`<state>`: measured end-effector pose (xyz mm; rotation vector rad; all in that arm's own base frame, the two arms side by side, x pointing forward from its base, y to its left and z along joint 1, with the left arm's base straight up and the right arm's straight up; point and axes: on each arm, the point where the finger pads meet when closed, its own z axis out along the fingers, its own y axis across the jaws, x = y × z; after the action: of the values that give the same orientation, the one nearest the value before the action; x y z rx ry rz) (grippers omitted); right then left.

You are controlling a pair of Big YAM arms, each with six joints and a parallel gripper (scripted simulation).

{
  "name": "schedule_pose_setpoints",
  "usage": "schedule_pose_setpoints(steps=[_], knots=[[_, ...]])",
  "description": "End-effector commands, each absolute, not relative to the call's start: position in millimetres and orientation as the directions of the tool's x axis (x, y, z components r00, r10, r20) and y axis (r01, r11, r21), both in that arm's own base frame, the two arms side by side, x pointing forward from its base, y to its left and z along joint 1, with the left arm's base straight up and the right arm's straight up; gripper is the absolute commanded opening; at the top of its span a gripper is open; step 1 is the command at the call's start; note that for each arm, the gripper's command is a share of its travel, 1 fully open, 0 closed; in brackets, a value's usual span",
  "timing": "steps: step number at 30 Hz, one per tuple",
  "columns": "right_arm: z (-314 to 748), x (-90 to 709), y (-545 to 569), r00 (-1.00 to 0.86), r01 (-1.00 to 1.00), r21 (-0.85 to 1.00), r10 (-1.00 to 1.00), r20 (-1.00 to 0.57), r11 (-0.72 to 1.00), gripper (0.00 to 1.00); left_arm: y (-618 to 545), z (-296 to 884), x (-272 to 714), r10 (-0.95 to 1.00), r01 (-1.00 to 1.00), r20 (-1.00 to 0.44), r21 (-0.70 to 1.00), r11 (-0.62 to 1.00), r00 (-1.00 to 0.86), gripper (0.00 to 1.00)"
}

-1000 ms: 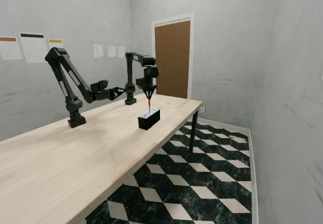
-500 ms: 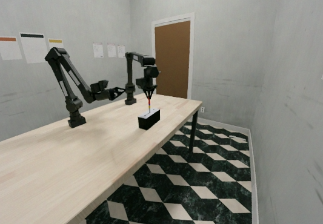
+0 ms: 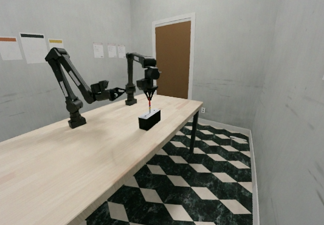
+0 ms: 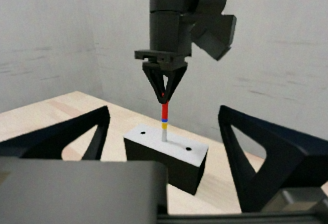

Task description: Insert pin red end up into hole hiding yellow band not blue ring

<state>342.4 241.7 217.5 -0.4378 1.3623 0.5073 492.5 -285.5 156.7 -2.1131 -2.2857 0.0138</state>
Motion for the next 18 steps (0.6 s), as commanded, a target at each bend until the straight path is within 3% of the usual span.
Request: schedule_pose_setpoints(steps=[1,18], knots=[[227.8,347.8,245.6,0.151,-0.578,0.000,0.107,-0.983,0.816,1.00,-294.9,172.4,506.1,0.998,0.998,-0.004,0.002,0.069,-0.069,0.05],[227.8,347.8,245.6,0.151,-0.578,0.000,0.107,-0.983,0.816,1.00,-288.4,167.1,493.3,0.997,0.997,-0.018,0.025,0.077,-0.076,0.05]])
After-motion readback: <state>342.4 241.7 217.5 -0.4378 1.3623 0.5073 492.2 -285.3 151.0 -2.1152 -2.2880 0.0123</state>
